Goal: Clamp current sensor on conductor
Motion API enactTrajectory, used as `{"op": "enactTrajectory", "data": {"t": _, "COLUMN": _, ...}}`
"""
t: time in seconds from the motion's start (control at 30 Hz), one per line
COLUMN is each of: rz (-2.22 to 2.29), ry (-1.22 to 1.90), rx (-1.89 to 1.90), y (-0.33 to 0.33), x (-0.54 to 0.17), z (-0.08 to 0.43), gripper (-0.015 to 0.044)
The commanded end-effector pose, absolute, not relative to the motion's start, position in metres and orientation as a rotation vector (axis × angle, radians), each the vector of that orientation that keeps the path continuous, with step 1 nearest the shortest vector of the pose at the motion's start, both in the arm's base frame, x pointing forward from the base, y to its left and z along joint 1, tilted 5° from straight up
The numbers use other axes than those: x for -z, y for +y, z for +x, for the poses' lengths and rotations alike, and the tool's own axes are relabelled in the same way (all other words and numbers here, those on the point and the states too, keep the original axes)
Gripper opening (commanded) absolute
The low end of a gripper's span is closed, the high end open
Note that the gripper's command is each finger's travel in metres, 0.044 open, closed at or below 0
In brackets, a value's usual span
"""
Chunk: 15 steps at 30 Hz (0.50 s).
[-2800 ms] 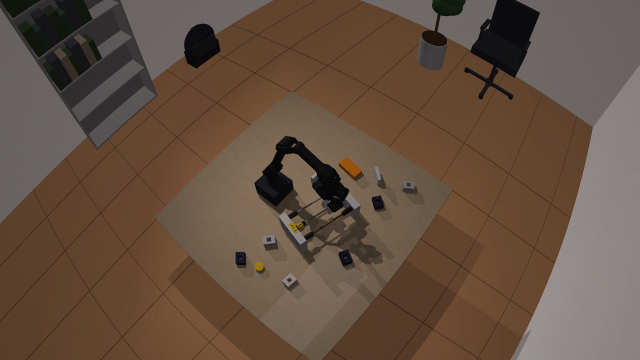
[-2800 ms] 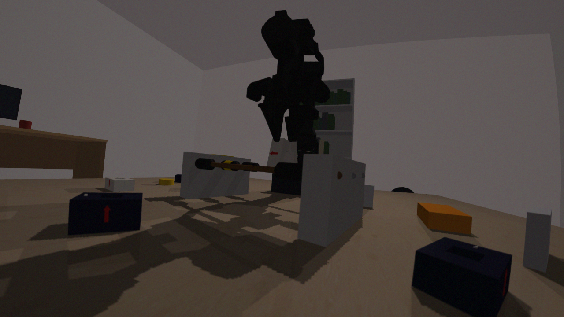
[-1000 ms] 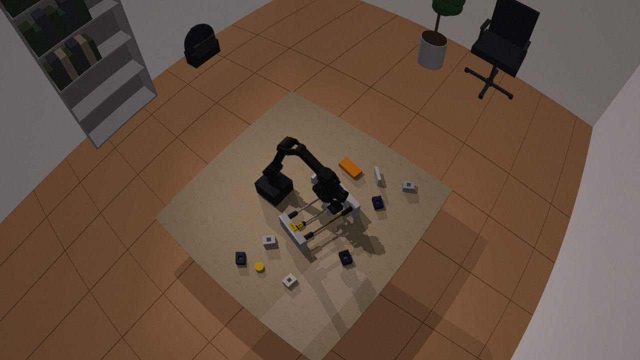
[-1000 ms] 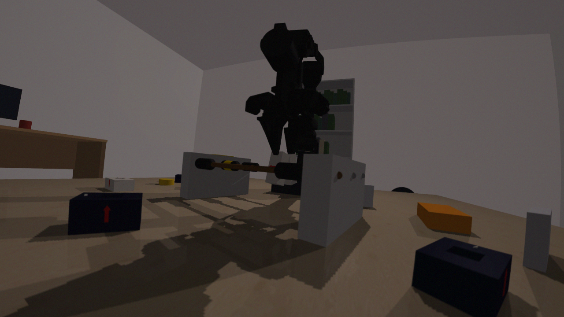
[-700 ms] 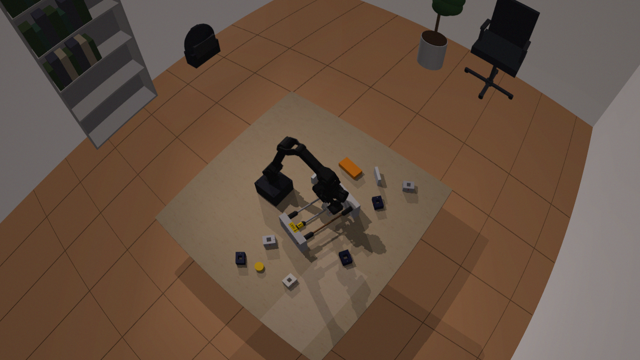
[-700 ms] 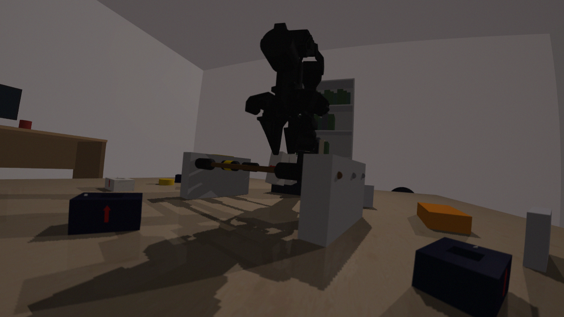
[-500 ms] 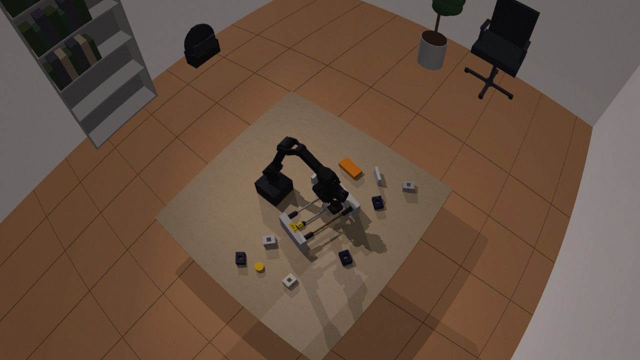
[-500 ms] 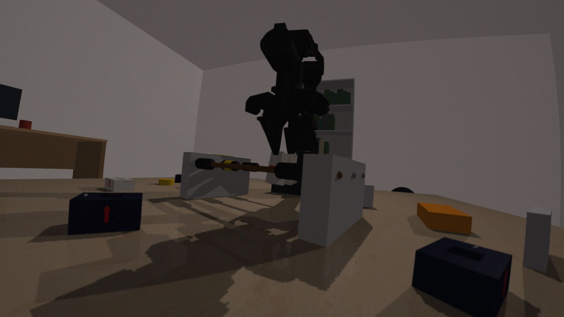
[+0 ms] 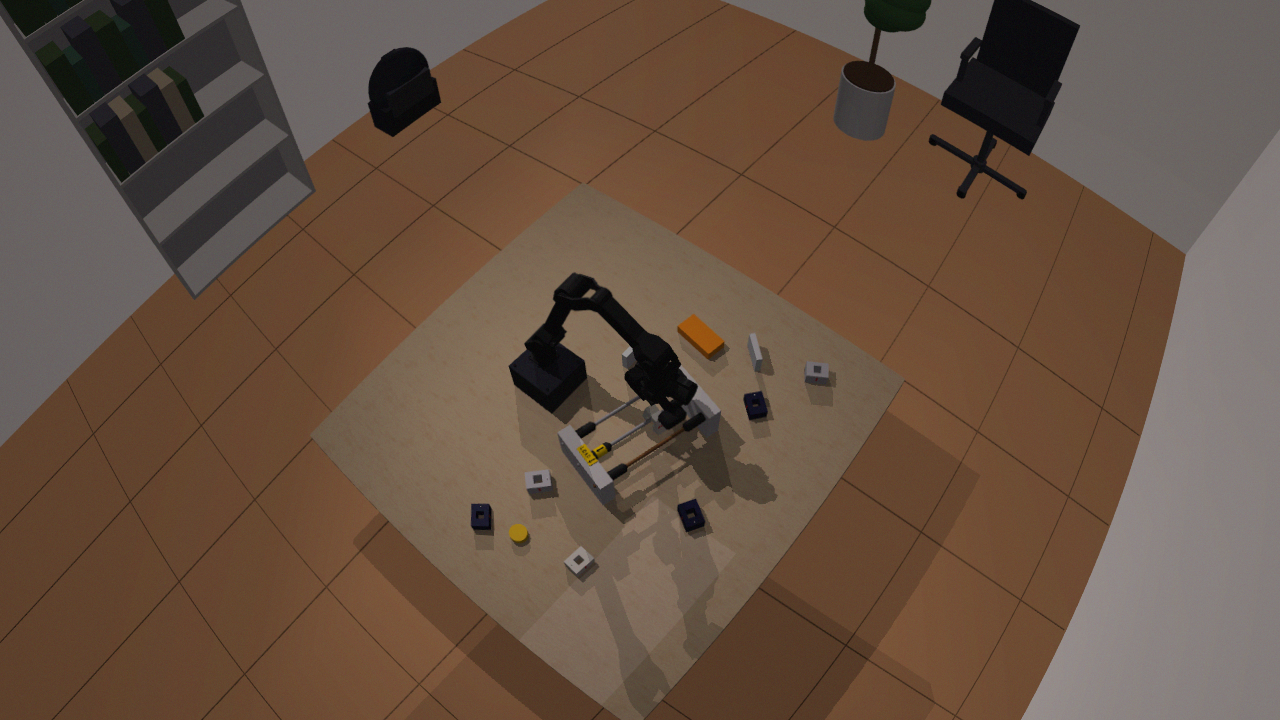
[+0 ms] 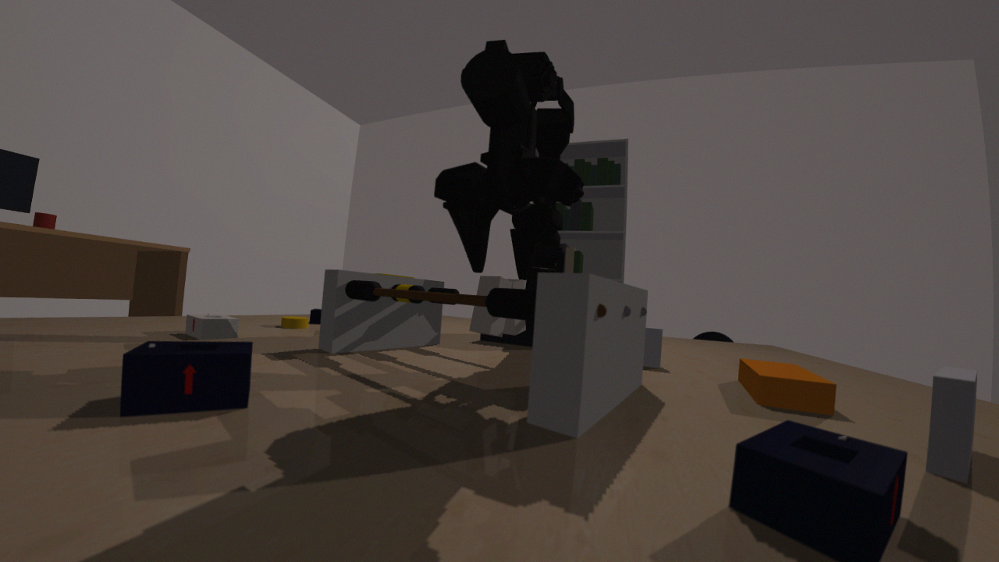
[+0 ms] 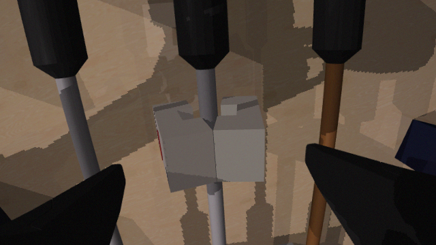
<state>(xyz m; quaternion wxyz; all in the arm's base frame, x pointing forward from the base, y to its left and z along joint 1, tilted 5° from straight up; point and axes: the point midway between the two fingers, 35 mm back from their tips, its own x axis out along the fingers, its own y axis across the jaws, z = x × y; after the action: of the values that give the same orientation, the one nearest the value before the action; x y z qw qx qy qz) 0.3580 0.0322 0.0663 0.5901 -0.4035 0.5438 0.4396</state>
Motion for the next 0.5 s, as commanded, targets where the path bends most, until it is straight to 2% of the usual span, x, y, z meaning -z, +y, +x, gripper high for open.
{"op": "enactTrajectory", "data": {"t": 0.0, "rz": -0.940, "ry": 1.265, "rx": -1.022, "y": 0.032, "x": -0.067, "z": 0.358, "gripper": 0.0440}}
{"op": "enactTrajectory", "data": {"t": 0.13, "rz": -0.928, "ry": 1.272, "rx": -1.033, "y": 0.034, "x": -0.038, "z": 0.359, "gripper": 0.0440}}
{"op": "enactTrajectory", "data": {"t": 0.47, "rz": -0.927, "ry": 1.273, "rx": -1.034, "y": 0.035, "x": -0.028, "z": 0.359, "gripper": 0.0440}}
